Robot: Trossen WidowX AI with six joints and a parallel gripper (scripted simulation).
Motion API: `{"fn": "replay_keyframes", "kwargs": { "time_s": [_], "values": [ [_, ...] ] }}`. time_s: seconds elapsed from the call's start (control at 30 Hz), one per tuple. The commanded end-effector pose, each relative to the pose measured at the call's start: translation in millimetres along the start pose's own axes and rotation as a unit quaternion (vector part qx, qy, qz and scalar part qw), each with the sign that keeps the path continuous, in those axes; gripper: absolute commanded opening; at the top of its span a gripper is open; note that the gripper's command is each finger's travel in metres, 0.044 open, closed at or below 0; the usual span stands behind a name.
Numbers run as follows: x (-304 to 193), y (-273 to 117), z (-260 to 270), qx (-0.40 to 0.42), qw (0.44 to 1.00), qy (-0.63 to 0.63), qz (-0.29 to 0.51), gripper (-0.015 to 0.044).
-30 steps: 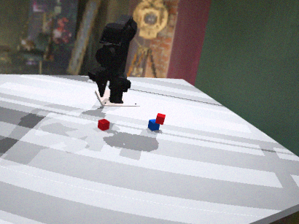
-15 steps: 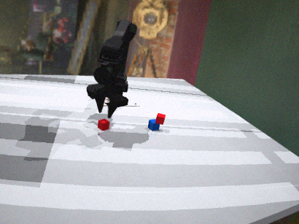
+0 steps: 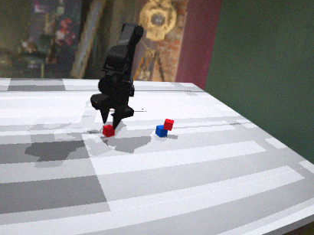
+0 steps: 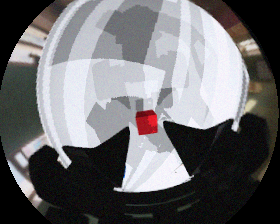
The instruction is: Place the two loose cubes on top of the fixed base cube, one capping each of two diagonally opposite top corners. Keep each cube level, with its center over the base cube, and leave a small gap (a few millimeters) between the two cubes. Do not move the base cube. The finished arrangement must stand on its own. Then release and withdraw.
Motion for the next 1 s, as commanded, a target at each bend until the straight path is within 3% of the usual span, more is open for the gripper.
{"fn": "replay_keyframes", "kwargs": {
  "time_s": [0.0,0.3,0.5,0.97],
  "values": [
    [-0.5,8.8,-1.1,-0.005,1.0,0.002,0.002,0.0265],
    [-0.9,20.9,-1.6,-0.005,1.0,0.002,0.002,0.0265],
    [-0.9,20.9,-1.6,-0.005,1.0,0.002,0.002,0.0107],
    [2.5,-8.0,2.1,-0.005,1.0,0.002,0.002,0.0105]
  ]
}}
Point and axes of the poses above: the point midway between the two fingers, 35 mm back from their tips, its own y axis out along the fingers, its own z axis across the jaws, x = y × z, the point moved 4 cm from there along -y, back along the fingers, and after that the axes turned 9 degrees about y, right-handed, at the moved point
